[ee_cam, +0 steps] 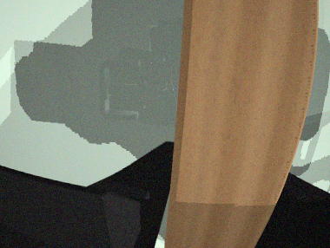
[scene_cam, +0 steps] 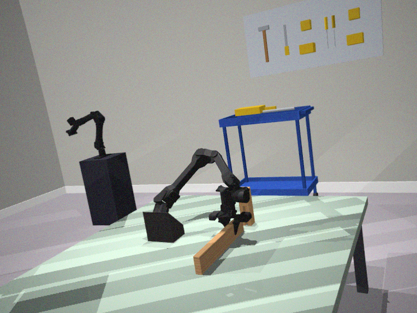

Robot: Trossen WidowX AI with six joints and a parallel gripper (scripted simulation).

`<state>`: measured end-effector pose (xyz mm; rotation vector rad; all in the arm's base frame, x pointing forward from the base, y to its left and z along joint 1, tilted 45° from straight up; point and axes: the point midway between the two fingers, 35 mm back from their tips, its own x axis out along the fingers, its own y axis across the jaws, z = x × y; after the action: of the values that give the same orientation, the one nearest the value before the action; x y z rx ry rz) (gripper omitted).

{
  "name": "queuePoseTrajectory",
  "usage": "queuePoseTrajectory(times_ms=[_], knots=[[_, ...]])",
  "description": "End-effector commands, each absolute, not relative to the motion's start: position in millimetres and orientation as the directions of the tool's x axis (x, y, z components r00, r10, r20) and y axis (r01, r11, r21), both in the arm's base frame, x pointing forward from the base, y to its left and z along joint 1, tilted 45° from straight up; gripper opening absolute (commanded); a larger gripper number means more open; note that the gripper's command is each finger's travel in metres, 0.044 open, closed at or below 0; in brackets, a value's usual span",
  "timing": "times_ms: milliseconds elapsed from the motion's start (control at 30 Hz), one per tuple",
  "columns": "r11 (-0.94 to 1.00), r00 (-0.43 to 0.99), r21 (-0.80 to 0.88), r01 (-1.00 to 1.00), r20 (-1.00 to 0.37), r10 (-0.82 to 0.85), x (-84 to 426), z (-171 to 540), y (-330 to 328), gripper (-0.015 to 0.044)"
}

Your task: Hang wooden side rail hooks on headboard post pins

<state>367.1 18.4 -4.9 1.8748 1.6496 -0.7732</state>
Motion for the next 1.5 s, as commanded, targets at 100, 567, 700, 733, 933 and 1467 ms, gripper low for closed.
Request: queuePoseTrajectory(times_ms=[100,567,700,733,933,1467], knots=[[-0.119,0.104,0.03,0.992,-0.711,0.695,374.8,-4.4,17.6,0.0],[-0.119,0.103,0.026,0.992,-0.711,0.695,369.2,-4.8,17.8,0.0],[-0.119,0.104,0.029,0.992,-0.711,0.695,369.2,-4.4,17.3,0.0],[-0.119,0.104,0.029,0.992,-0.711,0.695,369.1,-4.3,17.2,0.0],[-0.119,0.104,0.029,0.992,-0.711,0.695,369.0,-3.6,16.5,0.0],[-0.119,0.104,0.029,0.992,-0.711,0.695,368.8,-1.7,14.6,0.0]])
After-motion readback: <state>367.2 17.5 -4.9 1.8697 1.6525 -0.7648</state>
